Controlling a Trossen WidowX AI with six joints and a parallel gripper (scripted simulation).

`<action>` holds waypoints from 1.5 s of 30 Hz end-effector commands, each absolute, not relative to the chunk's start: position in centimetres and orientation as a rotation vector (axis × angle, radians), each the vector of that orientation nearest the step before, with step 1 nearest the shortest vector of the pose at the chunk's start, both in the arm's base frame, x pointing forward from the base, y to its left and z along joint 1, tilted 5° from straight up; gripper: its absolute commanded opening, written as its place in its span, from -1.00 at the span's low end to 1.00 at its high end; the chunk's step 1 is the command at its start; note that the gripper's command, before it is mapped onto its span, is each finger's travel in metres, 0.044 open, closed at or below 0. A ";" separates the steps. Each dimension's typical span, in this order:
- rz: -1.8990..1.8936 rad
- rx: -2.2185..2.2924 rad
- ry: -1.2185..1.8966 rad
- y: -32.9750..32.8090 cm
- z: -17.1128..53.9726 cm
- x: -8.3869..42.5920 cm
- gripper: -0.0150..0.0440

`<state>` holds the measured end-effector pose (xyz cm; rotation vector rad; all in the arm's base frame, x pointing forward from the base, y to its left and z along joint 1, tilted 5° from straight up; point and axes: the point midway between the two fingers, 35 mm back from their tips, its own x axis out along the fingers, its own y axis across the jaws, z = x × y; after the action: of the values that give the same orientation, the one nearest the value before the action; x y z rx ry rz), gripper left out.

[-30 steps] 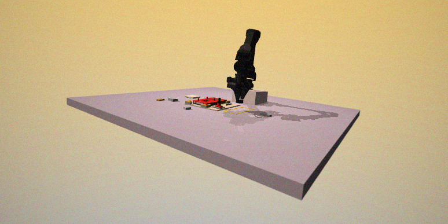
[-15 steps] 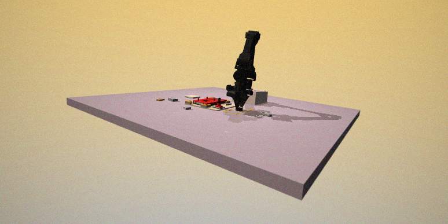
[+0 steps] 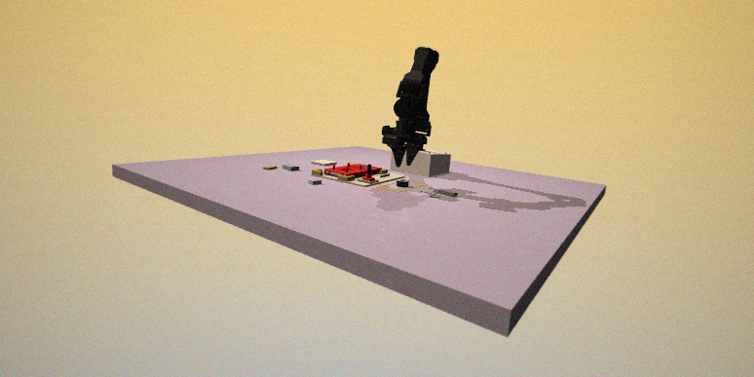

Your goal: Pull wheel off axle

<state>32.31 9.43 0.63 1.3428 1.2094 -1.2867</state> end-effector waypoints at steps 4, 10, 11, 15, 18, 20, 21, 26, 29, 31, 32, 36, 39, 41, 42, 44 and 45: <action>-1.292 1.343 1.216 8.7 2.4 30.1 0.88; -1.300 1.335 1.227 6.8 5.5 24.4 1.00; -1.299 1.332 1.225 6.6 5.7 24.0 1.00; -1.299 1.331 1.225 6.5 5.8 23.8 1.00; -1.299 1.331 1.225 6.5 5.8 23.8 1.00; -1.299 1.331 1.225 6.5 5.8 23.8 1.00; -1.299 1.331 1.225 6.5 5.8 23.8 1.00; -1.299 1.331 1.225 6.5 5.8 23.8 1.00; -1.299 1.331 1.225 6.5 5.8 23.8 1.00; -1.299 1.331 1.225 6.5 5.8 23.8 1.00; -1.299 1.331 1.225 6.5 5.8 23.8 1.00; -1.299 1.331 1.225 6.5 5.8 23.8 1.00; -1.299 1.331 1.225 6.5 5.8 23.8 1.00; -1.299 1.331 1.225 6.5 5.8 23.8 1.00; -1.299 1.331 1.225 6.5 5.8 23.8 1.00; -1.299 1.331 1.225 6.5 5.8 23.8 1.00; -1.299 1.331 1.225 6.5 5.8 23.8 1.00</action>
<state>23.89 6.54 5.77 1.3356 1.2207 -1.3003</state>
